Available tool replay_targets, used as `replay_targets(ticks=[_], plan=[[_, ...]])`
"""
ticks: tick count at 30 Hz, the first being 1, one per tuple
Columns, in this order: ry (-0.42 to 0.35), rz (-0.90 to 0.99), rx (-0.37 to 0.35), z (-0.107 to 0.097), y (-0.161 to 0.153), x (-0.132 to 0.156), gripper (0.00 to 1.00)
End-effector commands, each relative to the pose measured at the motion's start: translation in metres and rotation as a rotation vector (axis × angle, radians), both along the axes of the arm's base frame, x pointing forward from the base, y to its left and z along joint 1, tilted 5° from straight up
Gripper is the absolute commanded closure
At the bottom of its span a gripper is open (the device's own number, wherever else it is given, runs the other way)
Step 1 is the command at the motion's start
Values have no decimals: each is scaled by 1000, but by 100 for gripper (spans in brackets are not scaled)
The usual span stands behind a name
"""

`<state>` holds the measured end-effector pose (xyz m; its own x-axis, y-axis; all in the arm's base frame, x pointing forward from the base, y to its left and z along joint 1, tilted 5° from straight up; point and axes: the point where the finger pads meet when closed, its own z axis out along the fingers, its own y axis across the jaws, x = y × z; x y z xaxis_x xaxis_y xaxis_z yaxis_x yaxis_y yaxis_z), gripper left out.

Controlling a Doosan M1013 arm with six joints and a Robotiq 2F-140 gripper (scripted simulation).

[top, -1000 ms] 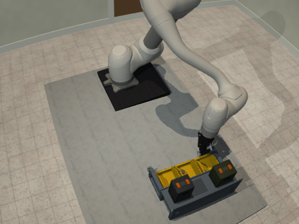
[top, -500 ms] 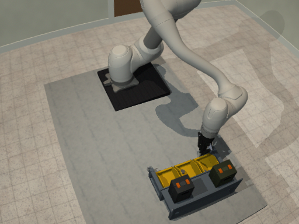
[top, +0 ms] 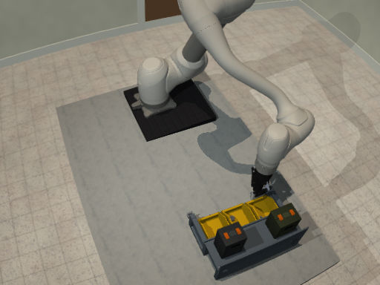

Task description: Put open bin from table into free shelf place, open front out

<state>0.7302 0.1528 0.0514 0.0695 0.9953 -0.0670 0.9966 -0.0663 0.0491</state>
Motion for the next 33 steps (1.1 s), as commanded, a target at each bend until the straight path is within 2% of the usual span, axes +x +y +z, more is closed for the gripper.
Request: replay_targets(ticks=[1,17,33], plan=[[0,0,0,2,0,-2,100],[0,0,0,16,2,-17,100],[0,0,0,23,3,-19,100]])
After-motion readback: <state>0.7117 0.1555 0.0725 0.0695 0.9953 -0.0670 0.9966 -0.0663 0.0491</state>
